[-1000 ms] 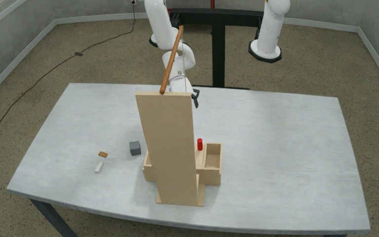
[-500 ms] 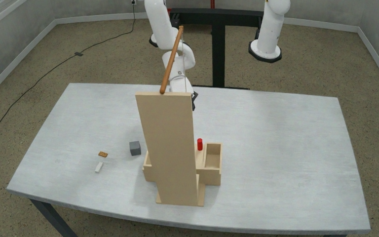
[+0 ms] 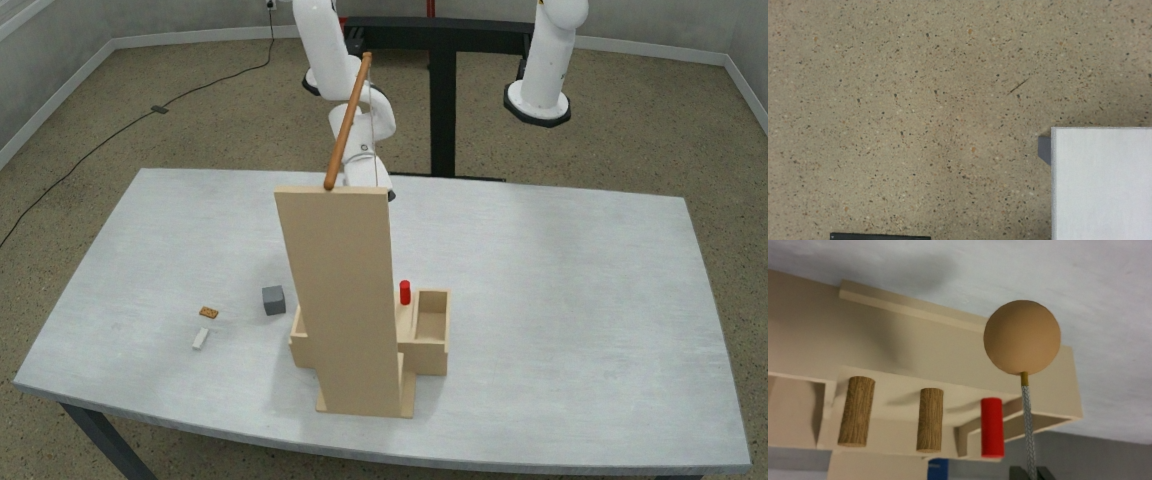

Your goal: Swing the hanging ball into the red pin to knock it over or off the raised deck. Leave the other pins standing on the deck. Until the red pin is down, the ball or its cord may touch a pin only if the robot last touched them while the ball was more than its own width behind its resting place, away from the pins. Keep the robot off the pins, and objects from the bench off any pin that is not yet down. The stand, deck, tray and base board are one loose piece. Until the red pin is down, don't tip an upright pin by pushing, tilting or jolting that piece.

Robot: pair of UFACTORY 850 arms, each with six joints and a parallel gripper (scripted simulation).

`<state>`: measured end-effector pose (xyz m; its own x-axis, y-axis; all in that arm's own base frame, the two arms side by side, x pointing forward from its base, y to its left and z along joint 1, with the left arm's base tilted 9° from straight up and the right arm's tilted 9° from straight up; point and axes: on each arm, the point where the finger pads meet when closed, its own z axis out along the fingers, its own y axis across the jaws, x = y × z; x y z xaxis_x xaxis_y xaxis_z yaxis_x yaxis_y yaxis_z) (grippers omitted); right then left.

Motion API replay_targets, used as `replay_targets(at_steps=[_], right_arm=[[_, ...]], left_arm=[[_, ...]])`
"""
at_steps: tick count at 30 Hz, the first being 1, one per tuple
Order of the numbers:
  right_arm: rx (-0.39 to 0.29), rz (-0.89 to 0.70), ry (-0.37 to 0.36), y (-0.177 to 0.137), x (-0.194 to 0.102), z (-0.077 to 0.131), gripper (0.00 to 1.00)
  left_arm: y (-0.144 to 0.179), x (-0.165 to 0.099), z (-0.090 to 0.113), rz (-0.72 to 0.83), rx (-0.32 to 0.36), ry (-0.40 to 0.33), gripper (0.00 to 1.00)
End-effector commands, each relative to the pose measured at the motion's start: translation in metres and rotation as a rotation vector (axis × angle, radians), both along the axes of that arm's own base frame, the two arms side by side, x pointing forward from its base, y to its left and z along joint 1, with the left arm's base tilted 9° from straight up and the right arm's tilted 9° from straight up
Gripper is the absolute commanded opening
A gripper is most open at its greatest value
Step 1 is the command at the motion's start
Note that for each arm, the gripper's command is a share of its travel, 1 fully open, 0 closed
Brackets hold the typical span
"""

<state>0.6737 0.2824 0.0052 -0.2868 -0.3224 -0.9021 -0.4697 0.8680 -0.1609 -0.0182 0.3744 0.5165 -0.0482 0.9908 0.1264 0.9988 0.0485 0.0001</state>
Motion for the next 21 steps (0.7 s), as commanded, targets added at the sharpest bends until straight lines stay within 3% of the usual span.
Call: replay_targets(at_steps=[1, 15, 21], right_arm=[[0.001, 0.000, -0.002, 0.000, 0.001, 0.001, 0.00], [0.000, 0.000, -0.001, 0.000, 0.000, 0.002, 0.00], [-0.017, -0.006, 0.031, -0.006, -0.013, 0.007, 0.00]], left_arm=[[0.000, 0.000, 0.001, 0.000, 0.002, 0.000, 1.00], [0.000, 0.000, 0.001, 0.000, 0.002, 0.000, 1.00], [0.000, 0.000, 0.001, 0.000, 0.002, 0.000, 1.00]])
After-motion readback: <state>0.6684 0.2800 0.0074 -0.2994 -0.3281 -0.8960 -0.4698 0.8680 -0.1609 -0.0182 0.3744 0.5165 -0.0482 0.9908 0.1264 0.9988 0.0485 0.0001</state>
